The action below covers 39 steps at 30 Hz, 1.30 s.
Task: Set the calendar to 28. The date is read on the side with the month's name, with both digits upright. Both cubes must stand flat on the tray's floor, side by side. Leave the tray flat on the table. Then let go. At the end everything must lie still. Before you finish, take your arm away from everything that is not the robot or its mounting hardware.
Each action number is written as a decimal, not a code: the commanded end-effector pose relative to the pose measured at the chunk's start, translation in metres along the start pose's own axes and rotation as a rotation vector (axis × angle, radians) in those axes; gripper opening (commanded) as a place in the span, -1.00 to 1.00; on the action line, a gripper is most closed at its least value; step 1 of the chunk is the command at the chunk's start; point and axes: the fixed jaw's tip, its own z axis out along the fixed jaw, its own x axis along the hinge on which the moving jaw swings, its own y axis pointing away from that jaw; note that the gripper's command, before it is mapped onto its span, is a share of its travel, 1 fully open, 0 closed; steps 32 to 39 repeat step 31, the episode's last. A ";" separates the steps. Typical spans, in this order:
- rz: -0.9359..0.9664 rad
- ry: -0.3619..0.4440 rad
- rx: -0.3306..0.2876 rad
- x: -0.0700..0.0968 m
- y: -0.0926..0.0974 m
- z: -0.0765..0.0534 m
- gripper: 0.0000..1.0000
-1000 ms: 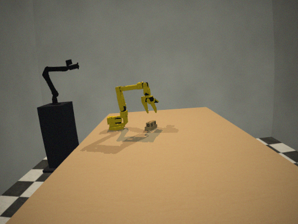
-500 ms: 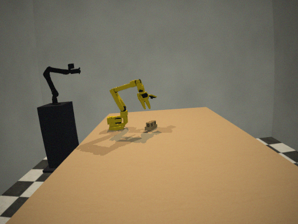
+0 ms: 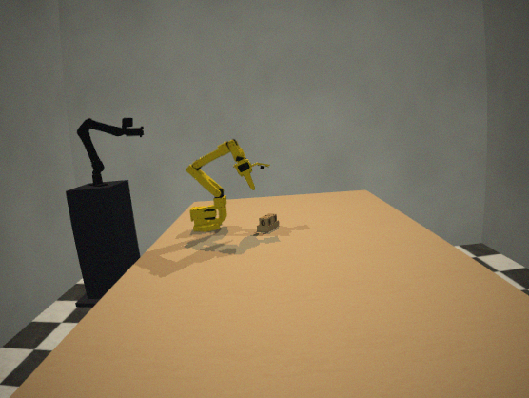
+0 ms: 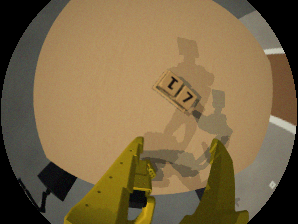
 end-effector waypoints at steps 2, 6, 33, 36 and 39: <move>0.067 -0.054 0.003 0.001 0.002 -0.006 -0.29; 0.108 -0.071 0.002 0.002 0.003 -0.008 -0.29; 0.129 -0.080 0.002 0.002 0.004 -0.008 -0.29; 0.129 -0.080 0.002 0.002 0.004 -0.008 -0.29; 0.129 -0.080 0.002 0.002 0.004 -0.008 -0.29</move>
